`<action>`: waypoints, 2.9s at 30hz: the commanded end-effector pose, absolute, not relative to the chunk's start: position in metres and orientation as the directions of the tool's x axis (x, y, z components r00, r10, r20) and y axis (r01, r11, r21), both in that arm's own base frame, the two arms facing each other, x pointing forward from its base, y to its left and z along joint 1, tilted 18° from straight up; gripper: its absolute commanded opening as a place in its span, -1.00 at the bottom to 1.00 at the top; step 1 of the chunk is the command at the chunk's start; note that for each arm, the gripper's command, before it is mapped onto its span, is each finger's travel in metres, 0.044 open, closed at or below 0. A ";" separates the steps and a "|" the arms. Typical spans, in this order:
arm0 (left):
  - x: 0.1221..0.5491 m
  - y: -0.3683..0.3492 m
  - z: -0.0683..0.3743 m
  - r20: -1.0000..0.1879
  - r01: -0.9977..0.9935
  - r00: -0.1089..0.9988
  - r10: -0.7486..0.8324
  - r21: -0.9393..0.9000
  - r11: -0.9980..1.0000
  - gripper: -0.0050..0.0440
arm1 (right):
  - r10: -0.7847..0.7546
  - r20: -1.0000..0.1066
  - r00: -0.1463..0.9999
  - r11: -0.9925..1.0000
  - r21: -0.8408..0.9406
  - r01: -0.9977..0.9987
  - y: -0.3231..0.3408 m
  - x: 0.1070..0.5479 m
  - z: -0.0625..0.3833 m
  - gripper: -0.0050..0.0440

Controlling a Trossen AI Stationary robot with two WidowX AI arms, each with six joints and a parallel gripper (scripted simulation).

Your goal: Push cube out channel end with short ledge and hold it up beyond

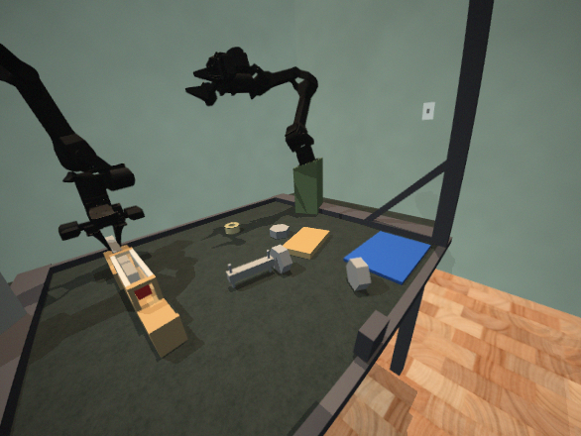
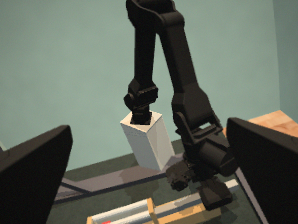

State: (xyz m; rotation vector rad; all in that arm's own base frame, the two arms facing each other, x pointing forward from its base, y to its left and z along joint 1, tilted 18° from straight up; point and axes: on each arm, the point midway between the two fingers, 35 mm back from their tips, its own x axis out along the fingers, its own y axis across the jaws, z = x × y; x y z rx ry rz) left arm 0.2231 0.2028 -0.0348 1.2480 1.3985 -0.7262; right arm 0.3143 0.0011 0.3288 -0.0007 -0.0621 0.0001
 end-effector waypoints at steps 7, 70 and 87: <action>0.231 0.190 -0.032 -0.943 0.939 0.141 0.302 0.224 0.259 -0.80 | -0.001 0.082 0.997 1.000 0.000 0.001 0.001 0.312 0.337 0.84; 0.254 0.121 -0.051 -0.945 0.941 0.140 0.296 0.220 0.258 -0.80 | -0.001 0.082 0.997 1.000 0.000 0.001 0.001 0.312 0.337 0.84; 0.258 0.110 -0.054 -0.945 0.940 0.140 0.296 0.221 0.259 -0.80 | -0.001 0.082 0.997 1.000 0.000 0.001 0.001 0.312 0.337 0.84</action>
